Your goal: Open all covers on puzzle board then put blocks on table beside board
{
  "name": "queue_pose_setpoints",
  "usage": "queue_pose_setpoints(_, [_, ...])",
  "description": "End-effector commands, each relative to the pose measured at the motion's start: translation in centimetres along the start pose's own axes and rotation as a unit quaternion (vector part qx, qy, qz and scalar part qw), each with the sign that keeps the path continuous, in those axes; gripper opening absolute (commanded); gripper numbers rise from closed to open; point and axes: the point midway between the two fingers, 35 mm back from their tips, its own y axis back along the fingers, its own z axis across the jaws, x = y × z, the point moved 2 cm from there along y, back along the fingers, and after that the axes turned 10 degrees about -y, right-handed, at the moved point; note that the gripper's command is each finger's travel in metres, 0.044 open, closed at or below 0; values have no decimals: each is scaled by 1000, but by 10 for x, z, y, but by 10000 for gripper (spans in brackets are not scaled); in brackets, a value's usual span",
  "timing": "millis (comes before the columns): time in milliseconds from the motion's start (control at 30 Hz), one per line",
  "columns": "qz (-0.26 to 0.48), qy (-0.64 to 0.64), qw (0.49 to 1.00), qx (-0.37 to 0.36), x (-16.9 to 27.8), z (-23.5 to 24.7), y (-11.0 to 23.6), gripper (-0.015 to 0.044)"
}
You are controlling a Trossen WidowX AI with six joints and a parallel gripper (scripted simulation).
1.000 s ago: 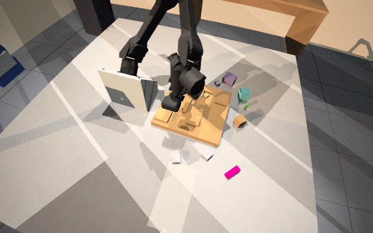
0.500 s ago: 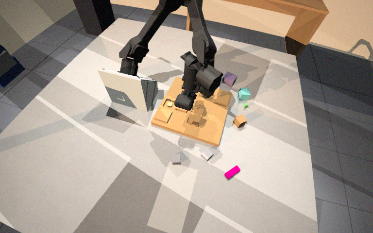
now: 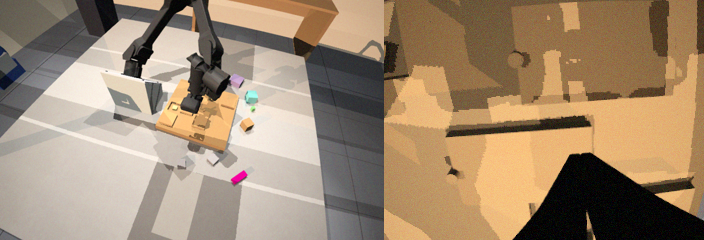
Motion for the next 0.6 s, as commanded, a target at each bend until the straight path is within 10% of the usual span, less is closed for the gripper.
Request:
queue_pose_setpoints(0, [0, -3, 1000, -2, 0, 1, 0, 0])
queue_pose_setpoints(567, [0, -3, 1000, -2, -1, 1, -13, 0])
